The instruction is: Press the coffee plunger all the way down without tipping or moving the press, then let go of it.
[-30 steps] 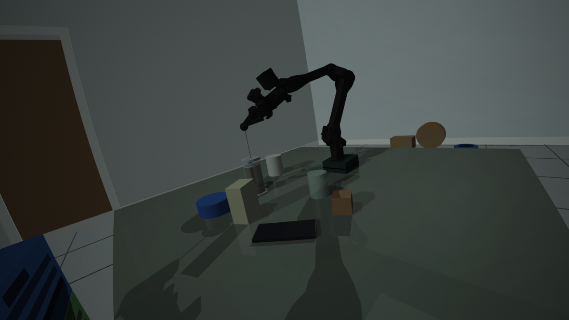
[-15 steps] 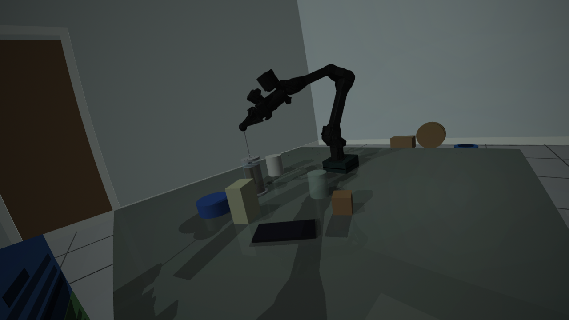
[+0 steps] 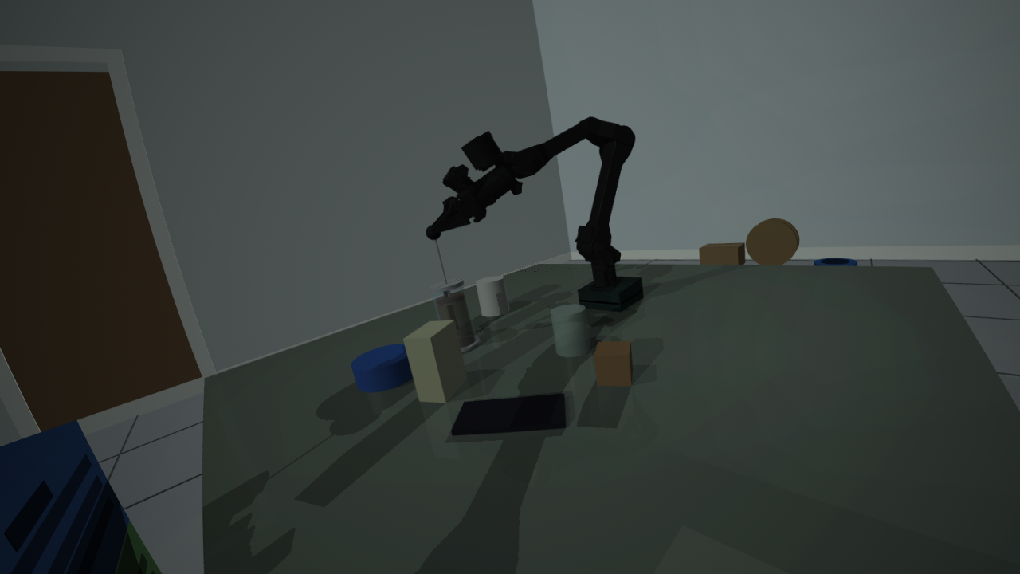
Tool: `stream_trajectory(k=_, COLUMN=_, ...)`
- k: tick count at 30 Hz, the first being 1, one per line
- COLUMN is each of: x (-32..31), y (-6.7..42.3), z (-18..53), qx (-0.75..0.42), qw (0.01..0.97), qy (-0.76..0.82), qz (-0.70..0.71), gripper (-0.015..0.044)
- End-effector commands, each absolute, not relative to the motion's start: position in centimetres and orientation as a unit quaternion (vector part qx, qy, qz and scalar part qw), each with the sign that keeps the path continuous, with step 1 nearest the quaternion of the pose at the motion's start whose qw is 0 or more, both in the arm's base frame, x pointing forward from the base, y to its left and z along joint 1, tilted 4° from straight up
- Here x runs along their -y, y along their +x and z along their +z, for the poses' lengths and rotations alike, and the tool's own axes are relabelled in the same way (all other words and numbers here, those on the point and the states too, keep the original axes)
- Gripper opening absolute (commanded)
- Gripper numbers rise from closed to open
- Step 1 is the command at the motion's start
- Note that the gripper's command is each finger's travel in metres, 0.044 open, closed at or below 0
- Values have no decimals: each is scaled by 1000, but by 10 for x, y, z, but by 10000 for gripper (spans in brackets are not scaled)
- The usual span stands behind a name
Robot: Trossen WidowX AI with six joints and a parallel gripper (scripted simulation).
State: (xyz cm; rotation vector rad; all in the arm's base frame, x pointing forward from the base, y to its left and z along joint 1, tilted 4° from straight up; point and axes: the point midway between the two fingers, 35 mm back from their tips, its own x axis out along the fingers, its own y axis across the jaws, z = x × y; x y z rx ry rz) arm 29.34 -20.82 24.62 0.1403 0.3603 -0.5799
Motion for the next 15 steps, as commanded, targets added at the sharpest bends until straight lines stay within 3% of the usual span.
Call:
stream_trajectory(k=1, x=209, y=294, z=216, qx=-206, qw=933, qy=80, qz=-283, gripper=122)
stream_trajectory(k=15, x=210, y=298, z=193, qx=-206, qw=933, qy=80, qz=-283, gripper=122)
